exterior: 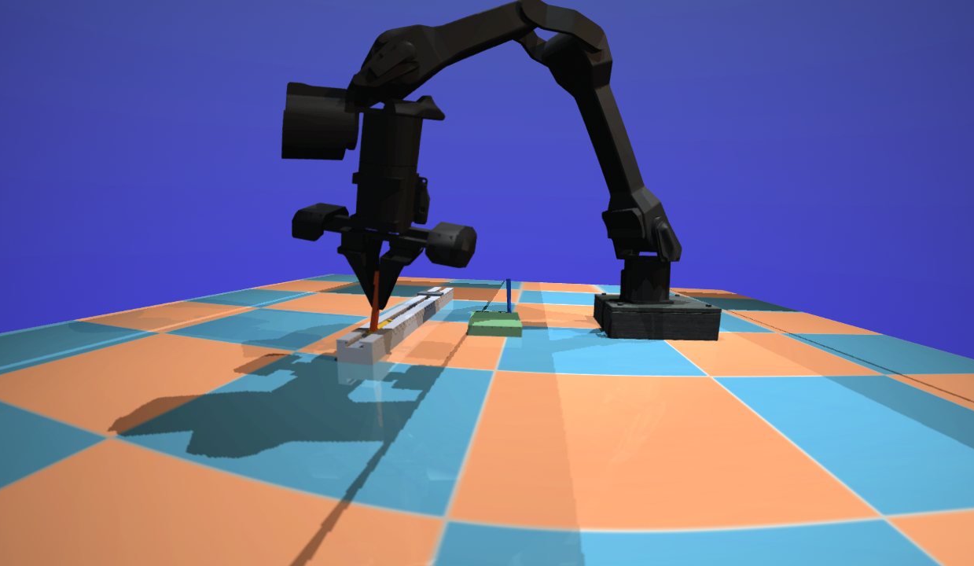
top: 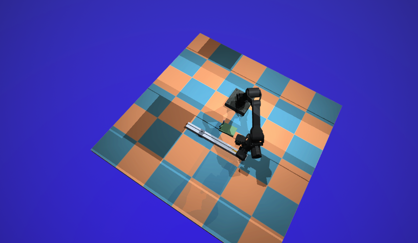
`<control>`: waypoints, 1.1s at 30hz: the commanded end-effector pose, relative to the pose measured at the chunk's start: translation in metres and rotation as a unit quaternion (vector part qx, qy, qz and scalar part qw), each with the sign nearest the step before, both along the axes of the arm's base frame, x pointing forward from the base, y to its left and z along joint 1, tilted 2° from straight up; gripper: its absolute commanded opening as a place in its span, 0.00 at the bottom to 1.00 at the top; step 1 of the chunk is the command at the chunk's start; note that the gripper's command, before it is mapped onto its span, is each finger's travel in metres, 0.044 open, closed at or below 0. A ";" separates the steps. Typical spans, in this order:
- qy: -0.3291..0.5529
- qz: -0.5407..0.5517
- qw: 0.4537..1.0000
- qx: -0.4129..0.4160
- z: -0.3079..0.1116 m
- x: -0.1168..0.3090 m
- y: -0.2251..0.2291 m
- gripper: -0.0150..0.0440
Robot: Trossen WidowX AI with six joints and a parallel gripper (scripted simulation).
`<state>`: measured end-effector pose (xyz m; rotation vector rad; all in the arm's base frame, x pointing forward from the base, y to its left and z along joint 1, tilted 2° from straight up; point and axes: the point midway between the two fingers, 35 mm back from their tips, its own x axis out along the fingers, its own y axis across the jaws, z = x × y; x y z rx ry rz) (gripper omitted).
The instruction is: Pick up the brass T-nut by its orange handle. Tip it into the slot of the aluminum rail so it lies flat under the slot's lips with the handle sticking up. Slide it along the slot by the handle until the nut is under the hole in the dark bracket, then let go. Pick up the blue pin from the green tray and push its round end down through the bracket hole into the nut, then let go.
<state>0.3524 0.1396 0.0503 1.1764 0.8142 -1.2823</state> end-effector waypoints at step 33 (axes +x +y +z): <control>0.032 0.002 0.999 0.005 0.002 0.005 0.001 0.00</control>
